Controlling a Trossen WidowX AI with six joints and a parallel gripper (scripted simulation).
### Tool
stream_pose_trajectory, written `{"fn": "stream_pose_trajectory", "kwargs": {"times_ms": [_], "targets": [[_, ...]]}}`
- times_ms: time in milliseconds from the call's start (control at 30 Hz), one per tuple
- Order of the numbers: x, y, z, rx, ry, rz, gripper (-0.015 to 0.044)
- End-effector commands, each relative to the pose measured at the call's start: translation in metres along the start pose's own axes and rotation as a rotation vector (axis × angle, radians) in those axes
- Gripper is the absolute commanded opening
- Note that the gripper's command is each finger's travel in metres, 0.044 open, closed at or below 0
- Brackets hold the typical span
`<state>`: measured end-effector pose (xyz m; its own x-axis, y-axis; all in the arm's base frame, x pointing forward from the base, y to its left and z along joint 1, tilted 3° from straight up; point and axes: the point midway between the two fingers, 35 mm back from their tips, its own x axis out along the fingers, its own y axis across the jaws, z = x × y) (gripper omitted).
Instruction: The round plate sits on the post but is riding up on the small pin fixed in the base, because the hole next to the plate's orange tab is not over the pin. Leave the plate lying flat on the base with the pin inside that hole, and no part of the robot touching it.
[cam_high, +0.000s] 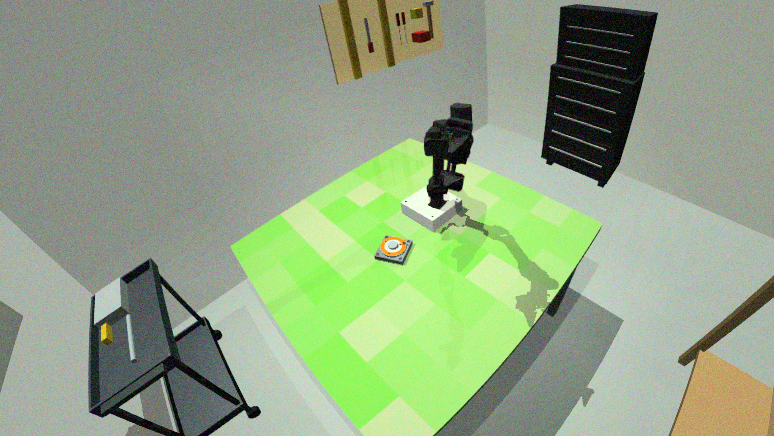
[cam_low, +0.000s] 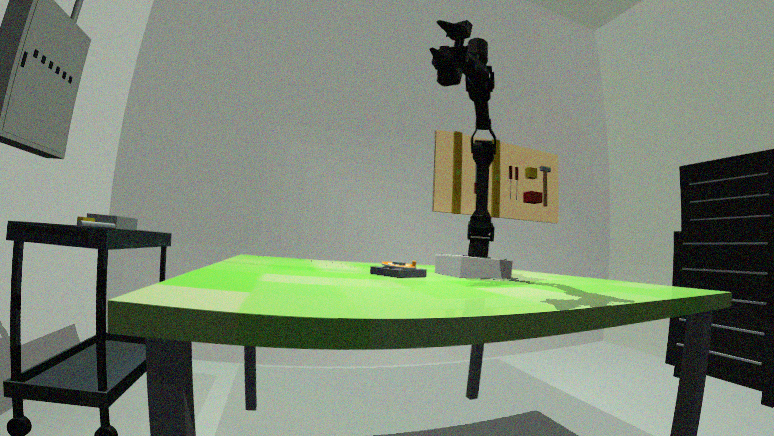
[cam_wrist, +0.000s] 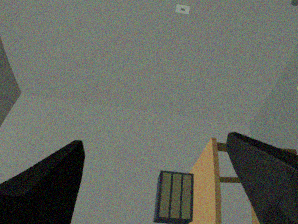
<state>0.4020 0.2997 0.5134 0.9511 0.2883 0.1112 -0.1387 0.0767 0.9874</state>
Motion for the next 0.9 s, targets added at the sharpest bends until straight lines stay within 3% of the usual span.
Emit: {"fn": "stream_pose_trajectory", "kwargs": {"times_ms": [0, 133, 267, 467, 567, 767, 867], "targets": [[0.001, -0.004, 0.001, -0.015, 0.0, -0.01, 0.0374], [0.015, -0.084, 0.03, -0.285, 0.016, -0.225, 0.0269], [0.015, -0.133, 0.05, -0.429, 0.045, -0.362, 0.0164], [-0.013, -0.249, 0.104, -0.69, 0.179, -0.702, 0.0006], [-0.029, -0.282, 0.121, -0.748, 0.24, -0.806, 0.0], [-0.11, -0.38, 0.167, -0.848, 0.507, -1.136, 0.0], [-0.138, -0.401, 0.175, -0.864, 0.607, -1.211, 0.0]]}}
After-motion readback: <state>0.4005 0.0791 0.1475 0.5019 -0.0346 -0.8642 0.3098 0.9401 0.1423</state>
